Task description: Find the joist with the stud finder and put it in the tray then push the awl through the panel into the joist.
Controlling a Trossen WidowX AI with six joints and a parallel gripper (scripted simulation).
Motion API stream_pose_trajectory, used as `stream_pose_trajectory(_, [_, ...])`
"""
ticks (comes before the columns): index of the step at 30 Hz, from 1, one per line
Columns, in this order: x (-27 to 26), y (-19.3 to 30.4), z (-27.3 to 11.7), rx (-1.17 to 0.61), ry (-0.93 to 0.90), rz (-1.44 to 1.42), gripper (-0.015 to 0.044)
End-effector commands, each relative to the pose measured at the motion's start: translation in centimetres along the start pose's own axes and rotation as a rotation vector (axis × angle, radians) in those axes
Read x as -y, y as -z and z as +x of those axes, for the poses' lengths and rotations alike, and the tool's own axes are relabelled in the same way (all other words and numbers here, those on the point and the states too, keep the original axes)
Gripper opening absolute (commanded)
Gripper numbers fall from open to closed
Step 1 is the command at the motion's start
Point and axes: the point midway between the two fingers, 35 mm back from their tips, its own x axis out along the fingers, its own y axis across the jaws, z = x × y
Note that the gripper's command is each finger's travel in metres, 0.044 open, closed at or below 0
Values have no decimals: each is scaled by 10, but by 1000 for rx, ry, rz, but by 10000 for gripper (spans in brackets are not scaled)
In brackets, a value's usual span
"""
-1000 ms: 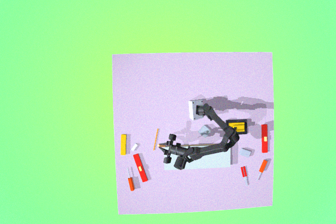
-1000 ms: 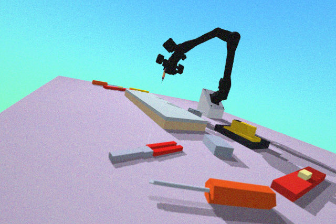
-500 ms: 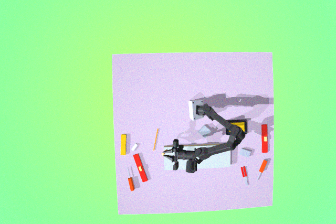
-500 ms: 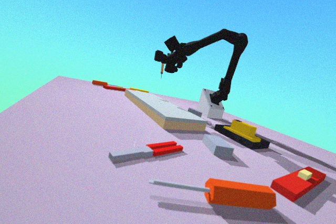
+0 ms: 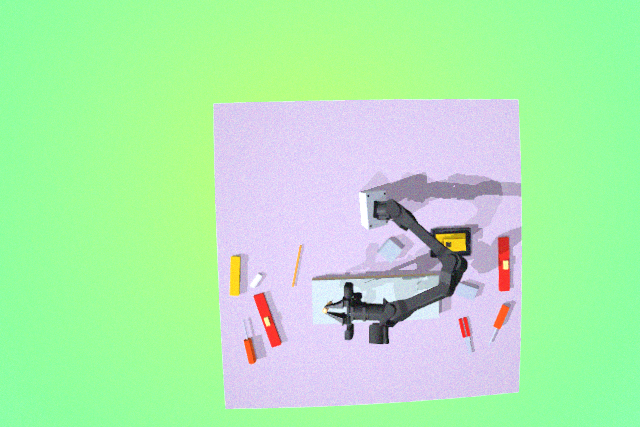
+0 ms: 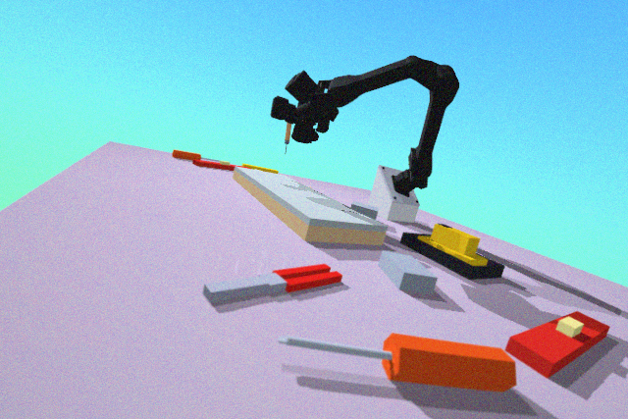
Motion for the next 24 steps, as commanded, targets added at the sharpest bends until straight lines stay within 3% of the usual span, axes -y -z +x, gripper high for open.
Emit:
stream_pose_trajectory(1, [19,-11,-15,-18,3,3,0])
stream_pose_trajectory(6, [33,-24,-30,-27,2,-19,0])
stream_pose_trajectory(24, [34,-43,-26,-25,2,-19,0])
